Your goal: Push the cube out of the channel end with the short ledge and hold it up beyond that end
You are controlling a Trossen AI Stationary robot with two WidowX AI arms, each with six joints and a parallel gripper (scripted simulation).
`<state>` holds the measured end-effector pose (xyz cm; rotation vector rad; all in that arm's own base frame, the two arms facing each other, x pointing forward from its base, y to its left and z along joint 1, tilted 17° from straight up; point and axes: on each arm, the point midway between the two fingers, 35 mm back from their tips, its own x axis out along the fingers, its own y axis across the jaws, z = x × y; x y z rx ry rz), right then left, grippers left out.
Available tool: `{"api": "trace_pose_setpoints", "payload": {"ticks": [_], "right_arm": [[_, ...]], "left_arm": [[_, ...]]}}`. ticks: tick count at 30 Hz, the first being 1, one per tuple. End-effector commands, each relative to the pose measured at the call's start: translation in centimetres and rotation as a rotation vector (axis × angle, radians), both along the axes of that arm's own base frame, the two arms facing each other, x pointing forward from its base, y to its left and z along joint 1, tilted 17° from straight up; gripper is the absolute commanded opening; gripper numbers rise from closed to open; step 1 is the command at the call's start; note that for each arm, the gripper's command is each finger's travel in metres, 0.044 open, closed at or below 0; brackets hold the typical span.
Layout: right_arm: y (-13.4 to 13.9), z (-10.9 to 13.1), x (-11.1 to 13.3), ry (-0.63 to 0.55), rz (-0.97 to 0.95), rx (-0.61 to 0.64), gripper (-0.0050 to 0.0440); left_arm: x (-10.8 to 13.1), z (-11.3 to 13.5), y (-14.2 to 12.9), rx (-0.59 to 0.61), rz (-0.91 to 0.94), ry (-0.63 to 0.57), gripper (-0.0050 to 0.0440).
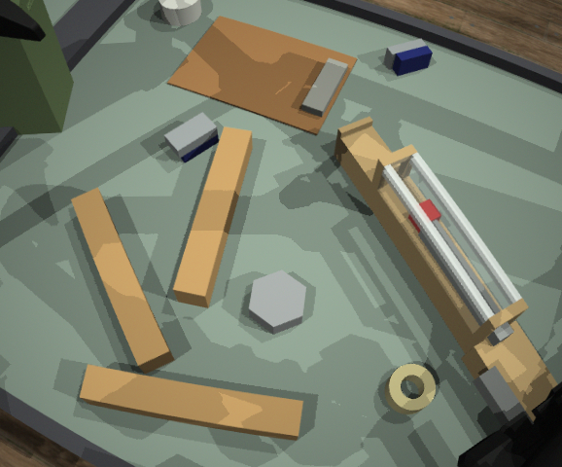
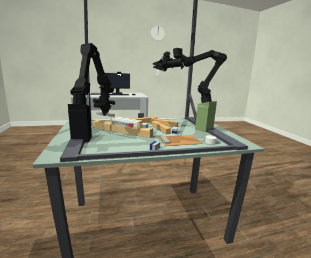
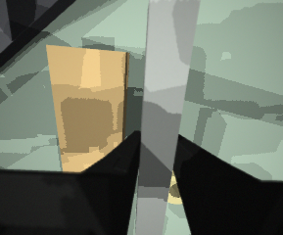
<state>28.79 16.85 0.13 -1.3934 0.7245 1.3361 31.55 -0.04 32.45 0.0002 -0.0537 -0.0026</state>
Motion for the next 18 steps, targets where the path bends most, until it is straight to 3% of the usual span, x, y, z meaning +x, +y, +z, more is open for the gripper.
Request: {"api": "trace_pose_setpoints", "payload": {"ticks": [1,18], "right_arm": [[-0.9,0.5,-1.8,-0.04,-0.02,0.024,0.0],[-2.1,-0.5,-4.3,-0.036,-0.037,0.029,0.0]], "left_arm": [[-0.2,0.6,0.0,0.003,0.001,-0.018,0.04],[-0.2,0.6,0.0,0.003,0.001,-0.018,0.04]]}}
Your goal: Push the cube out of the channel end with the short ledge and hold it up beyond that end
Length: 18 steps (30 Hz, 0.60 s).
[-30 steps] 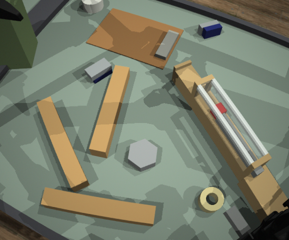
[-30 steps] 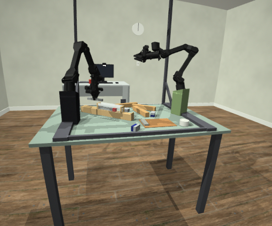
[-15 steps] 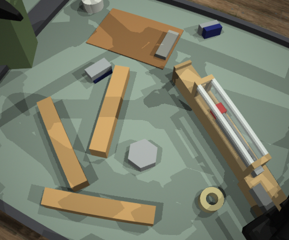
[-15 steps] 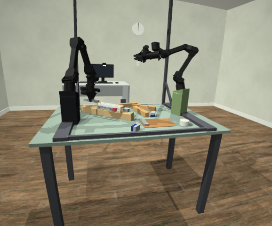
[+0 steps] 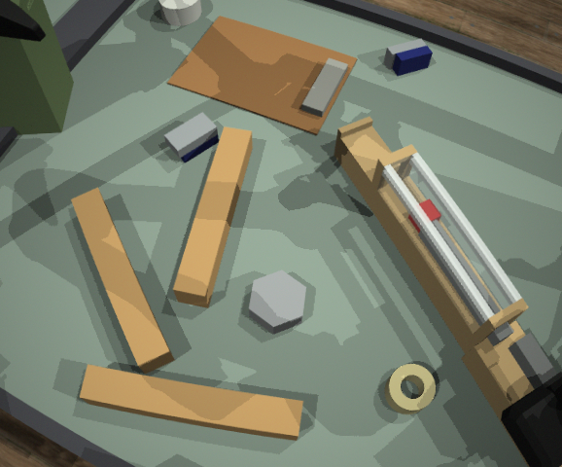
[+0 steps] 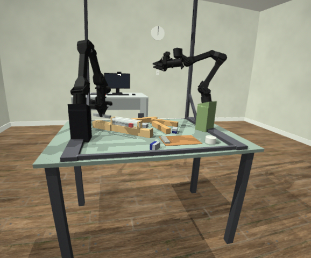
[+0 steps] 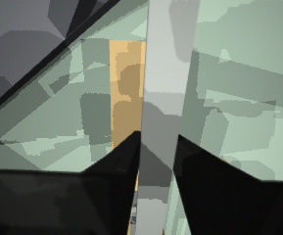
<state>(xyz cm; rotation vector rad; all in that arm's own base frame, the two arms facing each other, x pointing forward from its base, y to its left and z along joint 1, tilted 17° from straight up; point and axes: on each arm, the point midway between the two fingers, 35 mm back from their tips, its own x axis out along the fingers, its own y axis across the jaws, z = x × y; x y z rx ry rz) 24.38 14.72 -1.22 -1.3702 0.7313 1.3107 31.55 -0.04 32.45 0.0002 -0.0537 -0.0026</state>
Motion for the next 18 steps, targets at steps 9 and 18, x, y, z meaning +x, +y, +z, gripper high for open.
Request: {"api": "trace_pose_setpoints", "payload": {"ticks": [9,18], "right_arm": [[0.02,0.64,0.11,-0.02,-0.004,0.009,0.0],[-0.07,0.37,-0.05,-0.009,-0.003,0.004,0.0]], "left_arm": [[-0.16,0.65,0.02,0.003,0.001,-0.018,0.04],[-0.16,0.65,0.02,0.003,0.001,-0.018,0.04]]}}
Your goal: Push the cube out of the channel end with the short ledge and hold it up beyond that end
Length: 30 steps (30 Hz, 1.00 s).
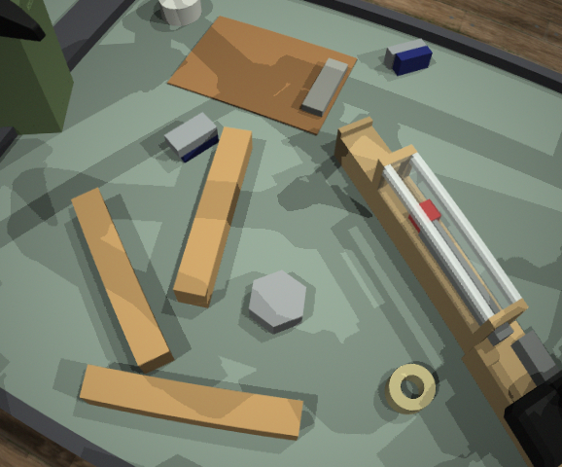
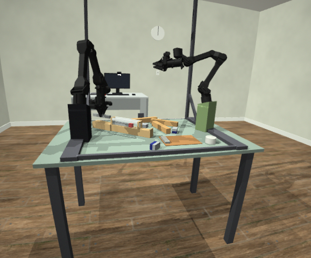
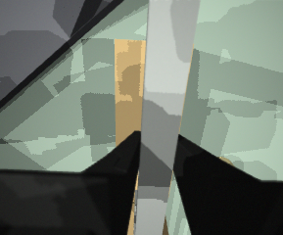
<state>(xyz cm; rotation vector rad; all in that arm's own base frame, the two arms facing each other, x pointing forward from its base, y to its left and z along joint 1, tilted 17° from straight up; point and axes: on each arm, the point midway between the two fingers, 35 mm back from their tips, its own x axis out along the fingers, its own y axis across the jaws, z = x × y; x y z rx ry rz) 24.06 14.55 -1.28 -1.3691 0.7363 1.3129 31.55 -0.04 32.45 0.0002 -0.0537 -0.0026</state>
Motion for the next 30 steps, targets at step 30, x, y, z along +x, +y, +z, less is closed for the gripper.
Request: {"api": "trace_pose_setpoints", "payload": {"ticks": [30], "right_arm": [[0.6,-2.2,0.7,-0.005,-0.003,0.002,0.0]], "left_arm": [[-0.2,0.6,0.0,0.003,0.001,-0.018,0.04]]}}
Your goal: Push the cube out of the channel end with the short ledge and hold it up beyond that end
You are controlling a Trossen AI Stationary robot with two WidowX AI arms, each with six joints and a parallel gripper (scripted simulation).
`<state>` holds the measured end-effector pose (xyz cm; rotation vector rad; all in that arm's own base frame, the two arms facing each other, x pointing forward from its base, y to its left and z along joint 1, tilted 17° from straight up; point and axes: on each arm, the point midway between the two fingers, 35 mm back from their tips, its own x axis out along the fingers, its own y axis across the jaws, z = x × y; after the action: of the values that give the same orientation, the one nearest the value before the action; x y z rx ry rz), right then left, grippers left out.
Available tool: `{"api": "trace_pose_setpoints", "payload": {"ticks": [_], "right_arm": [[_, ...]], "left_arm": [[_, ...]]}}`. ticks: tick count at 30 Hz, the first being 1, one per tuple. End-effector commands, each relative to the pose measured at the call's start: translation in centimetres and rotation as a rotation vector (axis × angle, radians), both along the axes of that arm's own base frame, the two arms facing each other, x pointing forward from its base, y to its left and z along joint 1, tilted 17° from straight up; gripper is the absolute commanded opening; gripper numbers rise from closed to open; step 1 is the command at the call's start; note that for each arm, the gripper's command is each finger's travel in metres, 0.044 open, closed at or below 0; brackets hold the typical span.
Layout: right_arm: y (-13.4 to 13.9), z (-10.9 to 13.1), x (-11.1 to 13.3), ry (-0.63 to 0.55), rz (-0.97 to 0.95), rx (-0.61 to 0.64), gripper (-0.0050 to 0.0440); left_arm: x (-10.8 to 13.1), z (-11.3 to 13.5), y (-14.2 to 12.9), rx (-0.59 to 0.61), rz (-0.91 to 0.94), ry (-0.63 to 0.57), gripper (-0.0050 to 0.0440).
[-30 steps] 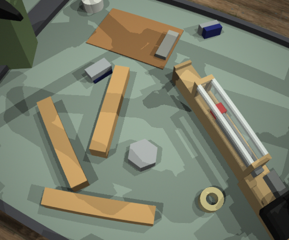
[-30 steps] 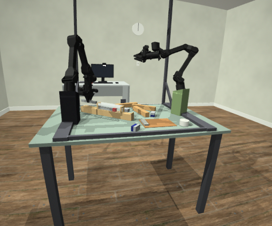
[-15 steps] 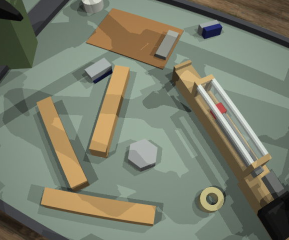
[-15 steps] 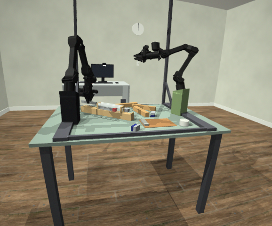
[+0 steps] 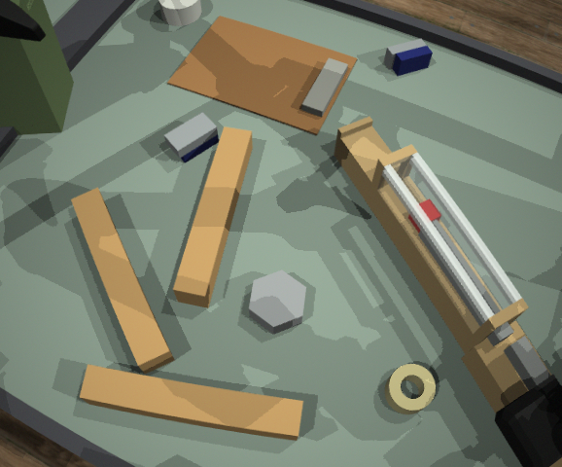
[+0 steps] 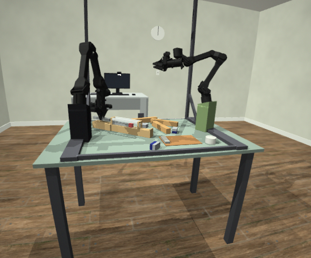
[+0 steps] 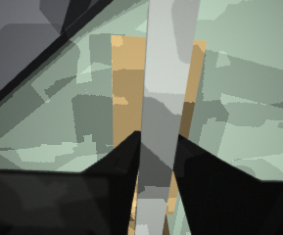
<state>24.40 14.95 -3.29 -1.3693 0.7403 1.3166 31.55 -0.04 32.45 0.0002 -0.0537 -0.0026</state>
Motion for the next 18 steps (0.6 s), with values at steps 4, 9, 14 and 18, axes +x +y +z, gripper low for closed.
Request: {"api": "trace_pose_setpoints", "payload": {"ticks": [4,9,14,18], "right_arm": [[0.28,-0.54,0.4,-0.008,-0.004,0.004,0.0],[0.33,-0.79,0.44,-0.007,-0.004,0.003,0.0],[0.32,-0.79,0.43,-0.007,-0.004,0.003,0.0],[0.32,-0.79,0.43,-0.007,-0.004,0.003,0.0]], "left_arm": [[-0.16,0.65,0.02,0.003,0.001,-0.018,0.04],[-0.16,0.65,0.02,0.003,0.001,-0.018,0.04],[-0.16,0.65,0.02,0.003,0.001,-0.018,0.04],[-0.16,0.65,0.02,0.003,0.001,-0.018,0.04]]}}
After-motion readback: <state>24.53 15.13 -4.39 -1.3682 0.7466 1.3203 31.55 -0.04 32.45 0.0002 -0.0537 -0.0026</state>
